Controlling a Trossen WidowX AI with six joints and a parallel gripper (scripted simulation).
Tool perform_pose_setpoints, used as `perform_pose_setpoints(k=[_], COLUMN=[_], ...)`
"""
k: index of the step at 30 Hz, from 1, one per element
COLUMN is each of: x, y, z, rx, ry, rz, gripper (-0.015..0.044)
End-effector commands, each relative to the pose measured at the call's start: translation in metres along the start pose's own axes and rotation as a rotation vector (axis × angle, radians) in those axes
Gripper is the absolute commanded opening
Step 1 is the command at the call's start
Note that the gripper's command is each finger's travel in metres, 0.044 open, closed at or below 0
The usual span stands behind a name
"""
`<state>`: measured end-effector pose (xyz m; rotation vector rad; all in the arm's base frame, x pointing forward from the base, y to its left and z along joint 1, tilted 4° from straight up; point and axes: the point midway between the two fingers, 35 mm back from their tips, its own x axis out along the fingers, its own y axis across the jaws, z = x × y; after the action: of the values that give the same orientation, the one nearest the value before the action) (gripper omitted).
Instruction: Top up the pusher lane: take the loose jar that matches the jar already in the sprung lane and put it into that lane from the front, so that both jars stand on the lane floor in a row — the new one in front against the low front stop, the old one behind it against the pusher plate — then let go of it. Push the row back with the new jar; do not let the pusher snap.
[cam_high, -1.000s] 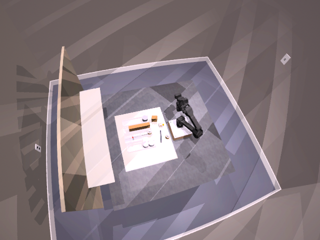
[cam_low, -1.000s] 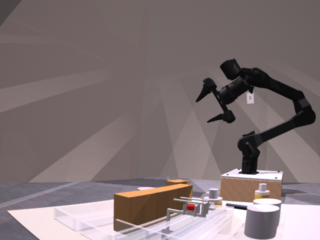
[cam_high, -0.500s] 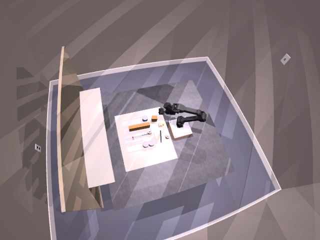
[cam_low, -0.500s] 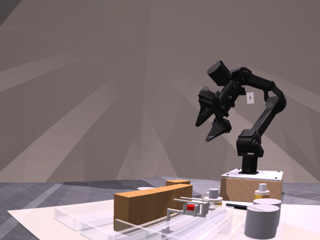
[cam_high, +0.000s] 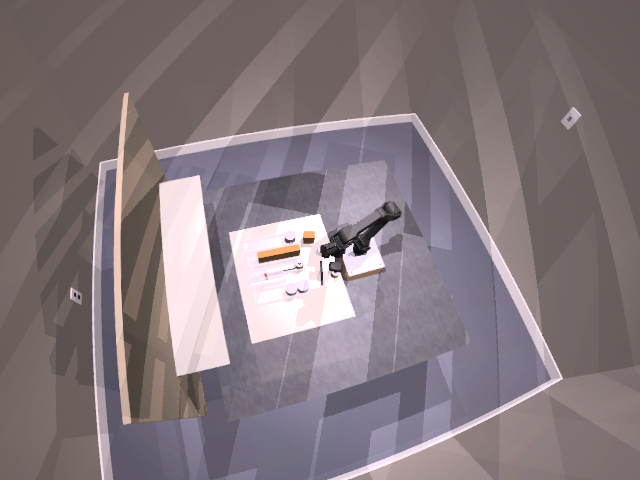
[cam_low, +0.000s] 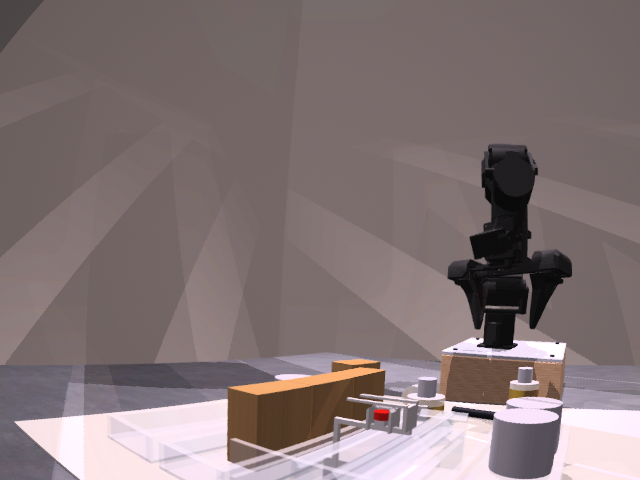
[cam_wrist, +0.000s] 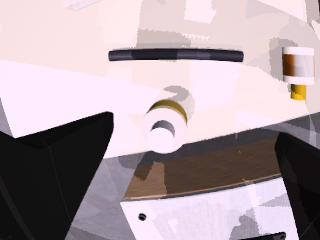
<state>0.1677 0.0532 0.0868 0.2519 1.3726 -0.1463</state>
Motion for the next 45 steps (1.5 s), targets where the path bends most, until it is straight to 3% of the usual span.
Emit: perform_pose_setpoints(k=[1, 11, 16, 45], x=[0.014, 0.015, 0.044, 0.083], y=[0.023, 0.024, 0.023, 0.023], z=[-0.033, -0.032, -0.036, -0.040], rx=[-0.335, -0.349, -0.349, -0.349], ry=[0.131, 0.136, 0.136, 0.137], rz=[0.002, 0.002, 0.002, 0.001], gripper=[0.0440, 0.0440, 0.0440, 0.0440])
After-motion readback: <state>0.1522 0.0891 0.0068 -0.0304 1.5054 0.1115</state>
